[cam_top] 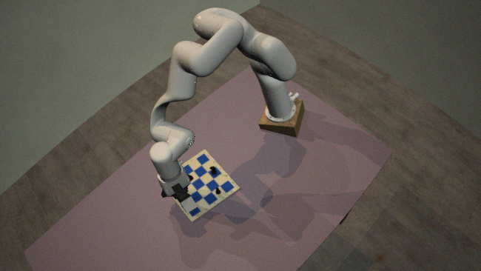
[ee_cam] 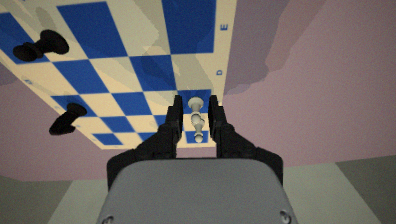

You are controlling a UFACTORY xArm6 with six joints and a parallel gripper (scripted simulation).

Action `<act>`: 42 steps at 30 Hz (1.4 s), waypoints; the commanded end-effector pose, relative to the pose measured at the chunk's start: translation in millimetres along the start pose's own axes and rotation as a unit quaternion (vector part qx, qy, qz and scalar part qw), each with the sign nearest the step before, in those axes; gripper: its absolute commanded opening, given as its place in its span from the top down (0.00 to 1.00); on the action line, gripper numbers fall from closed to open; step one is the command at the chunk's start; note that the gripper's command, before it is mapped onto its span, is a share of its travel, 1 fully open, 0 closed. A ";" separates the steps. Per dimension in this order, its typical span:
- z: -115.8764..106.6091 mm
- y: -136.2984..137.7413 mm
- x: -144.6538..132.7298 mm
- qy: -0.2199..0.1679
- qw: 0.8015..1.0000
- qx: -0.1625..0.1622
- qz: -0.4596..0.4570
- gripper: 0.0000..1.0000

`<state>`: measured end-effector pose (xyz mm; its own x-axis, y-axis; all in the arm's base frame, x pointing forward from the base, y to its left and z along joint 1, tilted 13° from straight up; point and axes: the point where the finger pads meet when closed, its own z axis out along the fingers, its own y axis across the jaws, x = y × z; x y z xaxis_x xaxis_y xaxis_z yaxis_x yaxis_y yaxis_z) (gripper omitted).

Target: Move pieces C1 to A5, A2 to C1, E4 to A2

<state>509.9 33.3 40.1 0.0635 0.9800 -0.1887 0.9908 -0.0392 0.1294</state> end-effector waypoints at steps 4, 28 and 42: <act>-1.5 1.6 0.2 0.000 1.000 -0.002 0.000 0.66; -1.5 1.6 0.2 0.000 1.000 -0.002 0.000 1.00; -1.5 1.6 0.2 0.000 1.000 -0.002 0.000 1.00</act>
<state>510.4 33.5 40.9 0.0635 0.9800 -0.1884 0.9906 -0.0390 0.1310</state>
